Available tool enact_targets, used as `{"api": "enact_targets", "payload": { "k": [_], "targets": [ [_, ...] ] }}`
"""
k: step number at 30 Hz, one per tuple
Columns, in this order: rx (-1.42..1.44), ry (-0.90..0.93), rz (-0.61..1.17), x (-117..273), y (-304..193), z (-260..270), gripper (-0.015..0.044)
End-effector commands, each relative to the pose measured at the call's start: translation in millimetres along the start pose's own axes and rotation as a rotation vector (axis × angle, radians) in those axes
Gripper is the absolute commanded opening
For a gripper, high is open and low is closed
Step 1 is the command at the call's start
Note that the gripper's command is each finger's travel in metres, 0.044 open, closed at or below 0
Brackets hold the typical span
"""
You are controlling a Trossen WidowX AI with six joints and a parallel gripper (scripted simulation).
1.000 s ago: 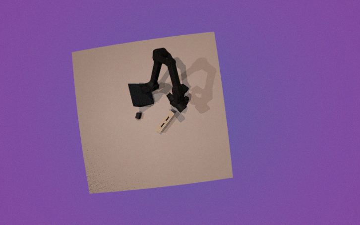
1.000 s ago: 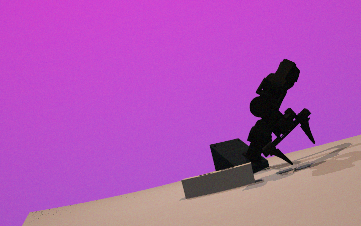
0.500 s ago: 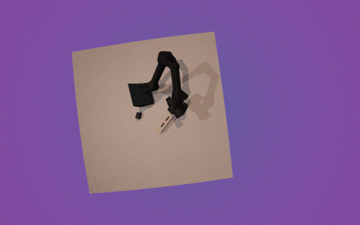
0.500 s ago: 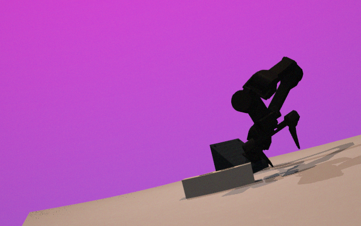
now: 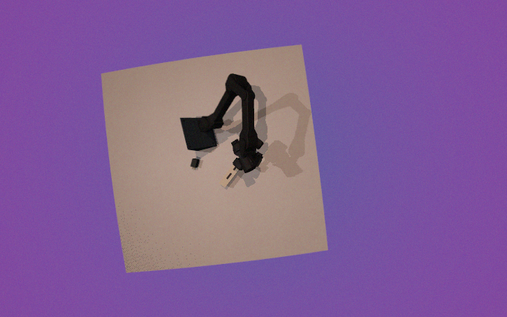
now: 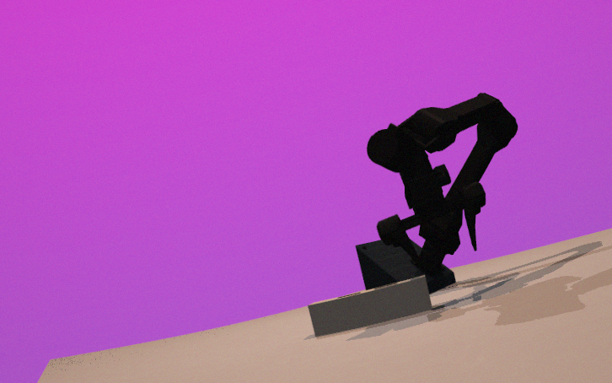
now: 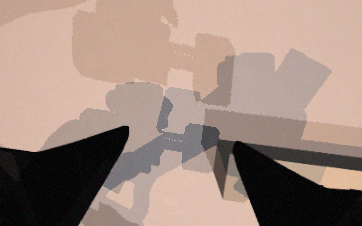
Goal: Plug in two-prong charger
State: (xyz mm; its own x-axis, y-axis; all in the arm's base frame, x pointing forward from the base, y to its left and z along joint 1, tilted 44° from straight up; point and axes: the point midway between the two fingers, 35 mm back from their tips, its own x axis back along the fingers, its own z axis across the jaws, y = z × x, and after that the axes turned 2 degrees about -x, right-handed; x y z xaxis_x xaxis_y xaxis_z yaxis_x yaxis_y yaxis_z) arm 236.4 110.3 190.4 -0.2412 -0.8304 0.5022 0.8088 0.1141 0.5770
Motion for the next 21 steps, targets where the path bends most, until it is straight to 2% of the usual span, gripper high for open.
{"api": "enact_targets", "payload": {
  "k": [1,21],
  "targets": [
    [-0.044,-0.043,0.007,2.9,0.5,-19.6,0.044],
    [-0.326,-0.207,0.054,25.3,-18.7,-110.2,0.044]
  ]
}}
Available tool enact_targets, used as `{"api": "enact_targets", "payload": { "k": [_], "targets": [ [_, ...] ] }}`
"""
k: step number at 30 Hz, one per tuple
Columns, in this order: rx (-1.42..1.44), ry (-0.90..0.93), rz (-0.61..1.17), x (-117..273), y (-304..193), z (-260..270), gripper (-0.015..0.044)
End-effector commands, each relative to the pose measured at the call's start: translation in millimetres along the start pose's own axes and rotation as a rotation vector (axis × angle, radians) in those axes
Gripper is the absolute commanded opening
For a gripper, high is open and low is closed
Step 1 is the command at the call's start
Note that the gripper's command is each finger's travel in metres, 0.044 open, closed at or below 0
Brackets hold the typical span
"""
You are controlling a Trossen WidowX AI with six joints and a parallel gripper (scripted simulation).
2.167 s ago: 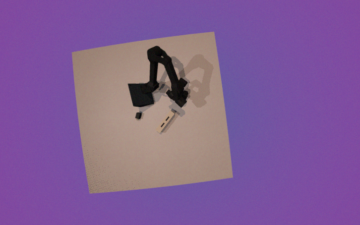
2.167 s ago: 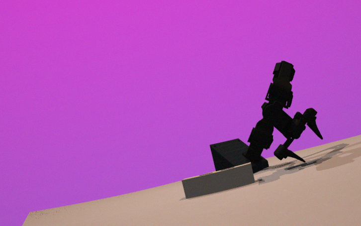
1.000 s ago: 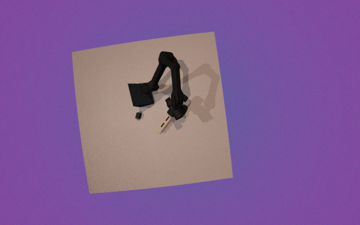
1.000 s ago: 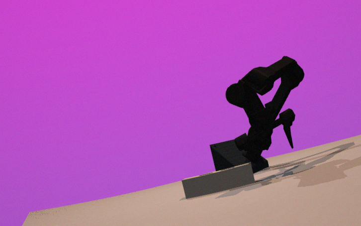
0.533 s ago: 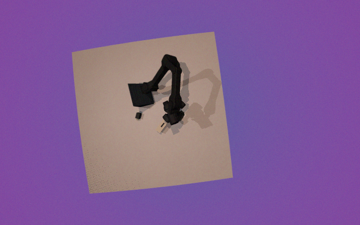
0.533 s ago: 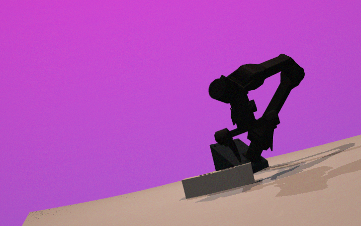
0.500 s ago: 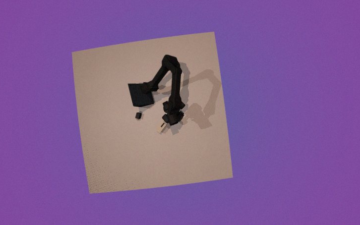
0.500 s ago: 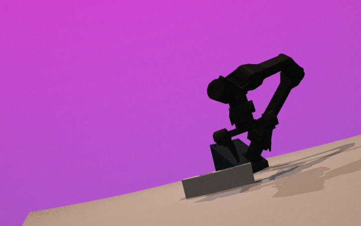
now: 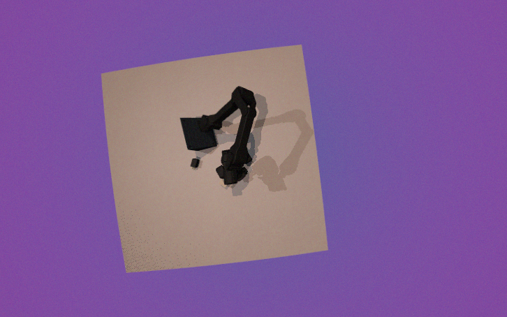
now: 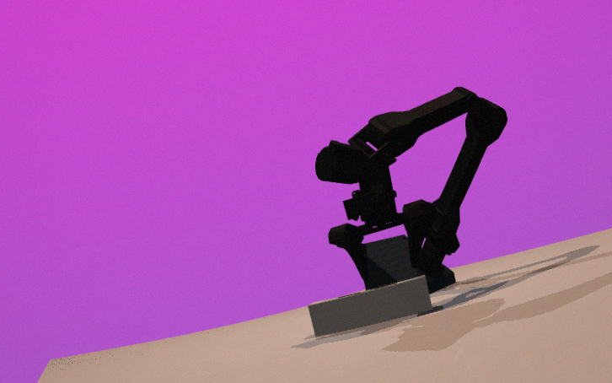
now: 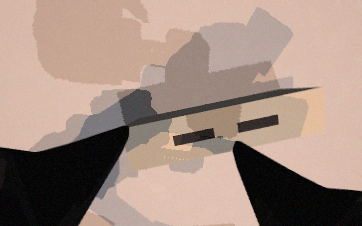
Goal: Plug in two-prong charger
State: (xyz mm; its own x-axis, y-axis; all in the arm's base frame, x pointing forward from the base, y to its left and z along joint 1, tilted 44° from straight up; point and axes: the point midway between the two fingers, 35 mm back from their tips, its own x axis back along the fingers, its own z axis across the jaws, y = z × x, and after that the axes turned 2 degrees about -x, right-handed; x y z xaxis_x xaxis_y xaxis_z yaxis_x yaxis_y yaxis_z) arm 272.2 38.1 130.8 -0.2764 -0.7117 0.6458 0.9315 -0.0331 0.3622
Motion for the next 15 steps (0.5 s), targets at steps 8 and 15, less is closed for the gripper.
{"api": "enact_targets", "payload": {
  "k": [8,15],
  "targets": [
    [-0.152,-0.07,0.04,5.8,-7.3,-51.1,0.044],
    [-0.252,-0.101,0.067,10.3,-16.5,-81.2,0.044]
  ]
}}
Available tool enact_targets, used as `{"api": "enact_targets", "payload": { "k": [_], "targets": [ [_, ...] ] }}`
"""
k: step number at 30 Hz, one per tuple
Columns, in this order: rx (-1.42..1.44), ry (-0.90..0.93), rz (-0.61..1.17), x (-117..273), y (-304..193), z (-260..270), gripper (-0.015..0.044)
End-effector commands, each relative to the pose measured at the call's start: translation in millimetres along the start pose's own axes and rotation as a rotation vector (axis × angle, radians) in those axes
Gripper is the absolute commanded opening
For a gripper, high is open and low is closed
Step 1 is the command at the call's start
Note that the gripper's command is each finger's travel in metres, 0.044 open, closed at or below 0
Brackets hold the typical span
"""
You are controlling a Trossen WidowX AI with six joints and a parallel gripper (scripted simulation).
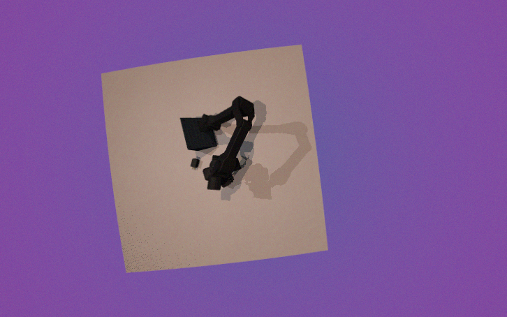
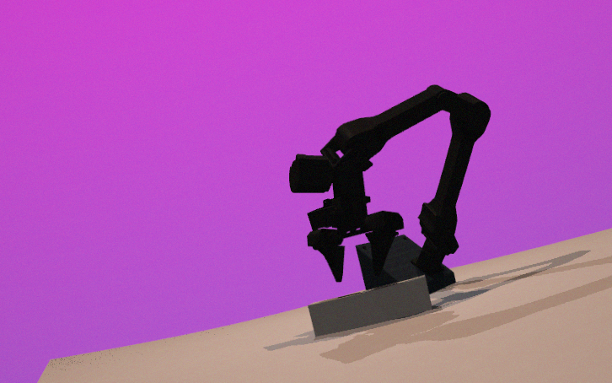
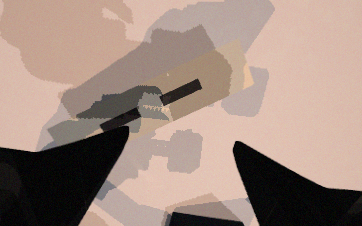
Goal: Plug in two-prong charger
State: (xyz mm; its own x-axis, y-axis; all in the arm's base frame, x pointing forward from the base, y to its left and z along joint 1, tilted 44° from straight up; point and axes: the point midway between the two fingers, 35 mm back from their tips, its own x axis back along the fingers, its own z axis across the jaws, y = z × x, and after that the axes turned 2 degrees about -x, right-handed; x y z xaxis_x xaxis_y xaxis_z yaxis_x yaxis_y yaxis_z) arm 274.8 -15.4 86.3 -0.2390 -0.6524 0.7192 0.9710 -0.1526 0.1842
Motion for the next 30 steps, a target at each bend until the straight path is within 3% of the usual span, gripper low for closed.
{"api": "enact_targets", "payload": {
  "k": [1,30],
  "targets": [
    [-0.053,-0.018,0.02,0.6,-2.5,-18.3,0.044],
    [-0.434,-0.058,0.161,6.5,-51.2,-129.2,0.044]
  ]
}}
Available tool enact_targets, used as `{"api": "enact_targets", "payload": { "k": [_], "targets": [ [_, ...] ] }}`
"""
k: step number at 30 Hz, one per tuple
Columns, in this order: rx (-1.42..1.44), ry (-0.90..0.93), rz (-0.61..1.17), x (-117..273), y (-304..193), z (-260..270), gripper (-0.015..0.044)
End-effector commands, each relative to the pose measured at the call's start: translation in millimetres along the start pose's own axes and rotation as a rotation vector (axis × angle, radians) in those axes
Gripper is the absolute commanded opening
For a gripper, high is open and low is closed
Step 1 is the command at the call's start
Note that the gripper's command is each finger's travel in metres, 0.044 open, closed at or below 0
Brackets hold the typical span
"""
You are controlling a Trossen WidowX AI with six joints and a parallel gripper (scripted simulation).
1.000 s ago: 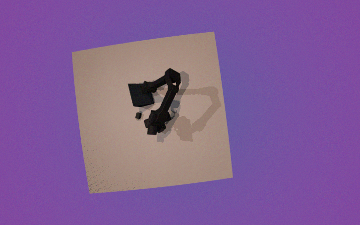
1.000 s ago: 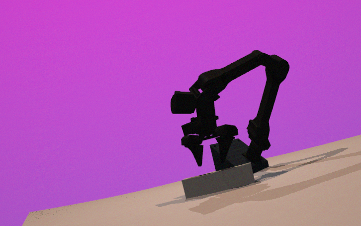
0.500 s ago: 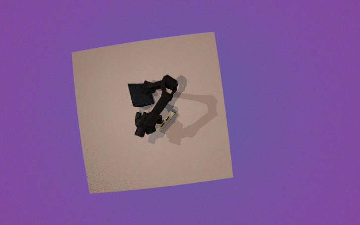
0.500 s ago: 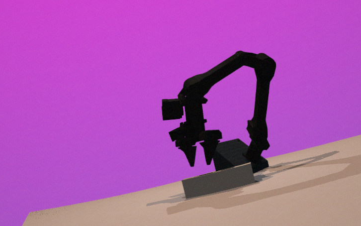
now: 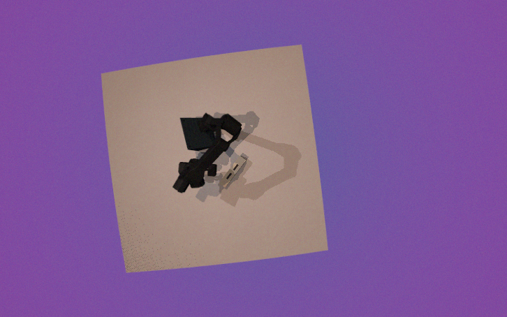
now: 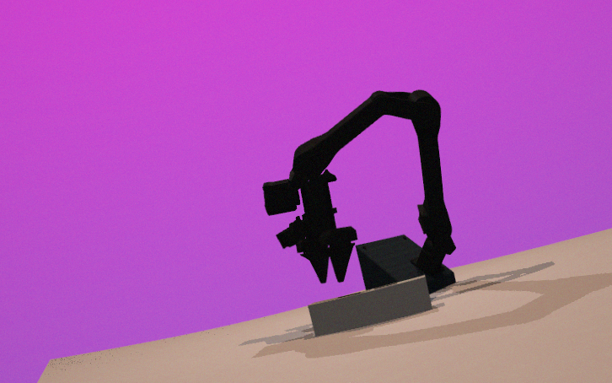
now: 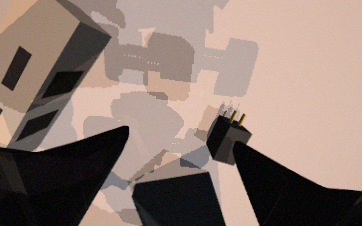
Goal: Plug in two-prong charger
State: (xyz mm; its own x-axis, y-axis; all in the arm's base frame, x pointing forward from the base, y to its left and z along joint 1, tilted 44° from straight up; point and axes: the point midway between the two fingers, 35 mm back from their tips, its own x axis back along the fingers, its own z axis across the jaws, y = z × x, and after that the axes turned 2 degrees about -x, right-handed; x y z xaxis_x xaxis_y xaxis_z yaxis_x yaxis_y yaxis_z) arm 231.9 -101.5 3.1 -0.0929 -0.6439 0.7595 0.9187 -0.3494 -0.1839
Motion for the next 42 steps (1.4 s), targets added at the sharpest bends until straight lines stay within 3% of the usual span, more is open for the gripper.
{"api": "enact_targets", "payload": {
  "k": [1,16,42],
  "targets": [
    [-0.045,0.002,0.028,-1.9,-3.7,-15.9,0.044],
    [-0.205,0.03,0.116,-9.5,-22.5,-67.0,0.044],
    [-0.21,0.032,0.119,-41.8,-23.4,-68.3,0.044]
  ]
}}
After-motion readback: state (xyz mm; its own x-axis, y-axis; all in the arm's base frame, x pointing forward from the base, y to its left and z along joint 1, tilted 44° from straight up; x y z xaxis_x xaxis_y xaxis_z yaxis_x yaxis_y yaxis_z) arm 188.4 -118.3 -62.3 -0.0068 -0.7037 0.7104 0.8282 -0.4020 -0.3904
